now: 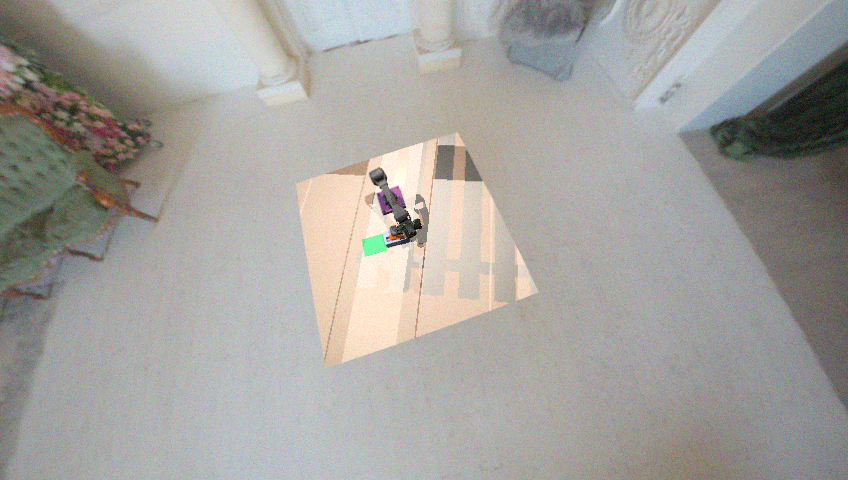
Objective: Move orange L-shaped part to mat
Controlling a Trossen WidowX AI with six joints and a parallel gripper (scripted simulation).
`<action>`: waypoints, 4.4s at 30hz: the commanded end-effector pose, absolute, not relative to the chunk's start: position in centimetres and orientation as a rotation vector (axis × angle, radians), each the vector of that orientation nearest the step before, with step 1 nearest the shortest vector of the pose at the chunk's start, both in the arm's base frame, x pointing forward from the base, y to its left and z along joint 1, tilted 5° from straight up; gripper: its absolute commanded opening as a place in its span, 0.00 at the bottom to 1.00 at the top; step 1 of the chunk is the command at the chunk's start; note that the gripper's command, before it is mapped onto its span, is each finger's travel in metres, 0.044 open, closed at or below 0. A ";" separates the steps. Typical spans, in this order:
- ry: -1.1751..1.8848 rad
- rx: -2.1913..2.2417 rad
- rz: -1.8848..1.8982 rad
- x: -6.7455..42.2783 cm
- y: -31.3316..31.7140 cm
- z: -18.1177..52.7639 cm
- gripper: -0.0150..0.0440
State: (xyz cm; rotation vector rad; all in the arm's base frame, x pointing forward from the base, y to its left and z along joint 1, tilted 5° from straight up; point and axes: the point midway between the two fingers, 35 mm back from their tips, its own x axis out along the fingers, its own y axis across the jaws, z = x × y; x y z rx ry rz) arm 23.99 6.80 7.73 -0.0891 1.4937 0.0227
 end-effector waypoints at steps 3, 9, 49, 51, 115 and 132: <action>1.477 -0.085 0.020 24.1 6.6 12.7 0.56; 1.477 -0.085 0.019 23.3 6.1 16.8 0.56; 1.365 -0.806 0.673 24.6 2.0 17.0 0.73; 1.325 -0.934 0.790 24.7 1.2 17.1 0.73; 1.144 -1.343 1.153 25.7 -1.9 9.7 0.51; 1.144 -1.343 1.153 25.7 -1.9 9.7 0.25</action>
